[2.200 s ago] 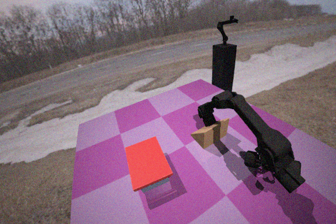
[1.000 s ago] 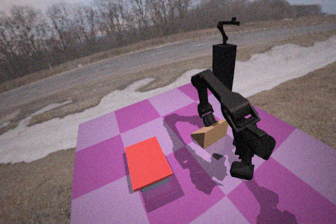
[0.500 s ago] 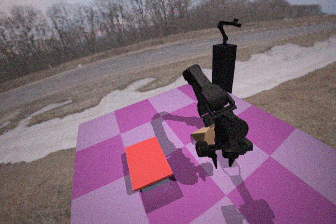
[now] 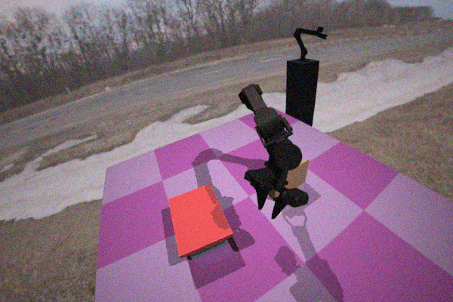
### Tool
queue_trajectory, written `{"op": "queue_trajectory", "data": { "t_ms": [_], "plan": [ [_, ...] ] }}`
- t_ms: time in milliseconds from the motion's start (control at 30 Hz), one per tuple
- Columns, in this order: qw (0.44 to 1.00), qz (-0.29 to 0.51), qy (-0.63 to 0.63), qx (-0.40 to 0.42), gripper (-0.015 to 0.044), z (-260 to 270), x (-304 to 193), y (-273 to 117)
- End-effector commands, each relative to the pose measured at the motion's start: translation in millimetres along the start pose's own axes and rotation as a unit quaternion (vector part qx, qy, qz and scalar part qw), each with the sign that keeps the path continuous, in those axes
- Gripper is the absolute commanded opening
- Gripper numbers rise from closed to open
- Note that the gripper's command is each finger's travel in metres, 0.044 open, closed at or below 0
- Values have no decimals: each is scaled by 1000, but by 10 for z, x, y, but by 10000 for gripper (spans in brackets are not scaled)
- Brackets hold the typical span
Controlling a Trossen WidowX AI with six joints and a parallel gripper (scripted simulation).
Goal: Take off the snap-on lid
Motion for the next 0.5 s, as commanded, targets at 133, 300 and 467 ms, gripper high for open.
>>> {"op": "queue_trajectory", "data": {
  "t_ms": [133,300,467],
  "plan": [
    [861,-146,483,-61,235,-825,-78,-136],
    [746,-205,631,-60,235,-1101,-171,-169],
    [677,-236,696,-54,235,-1236,-230,-187]
  ]
}}
Point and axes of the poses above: the point midway between the two fingers, 35 mm back from their tips, its own y axis out along the fingers, its own z axis across the jaws, x = y × z, the point moved 5 cm from there along -y, back along the fingers, and after that the axes turned 15 degrees about -y, right-handed, at the moved point
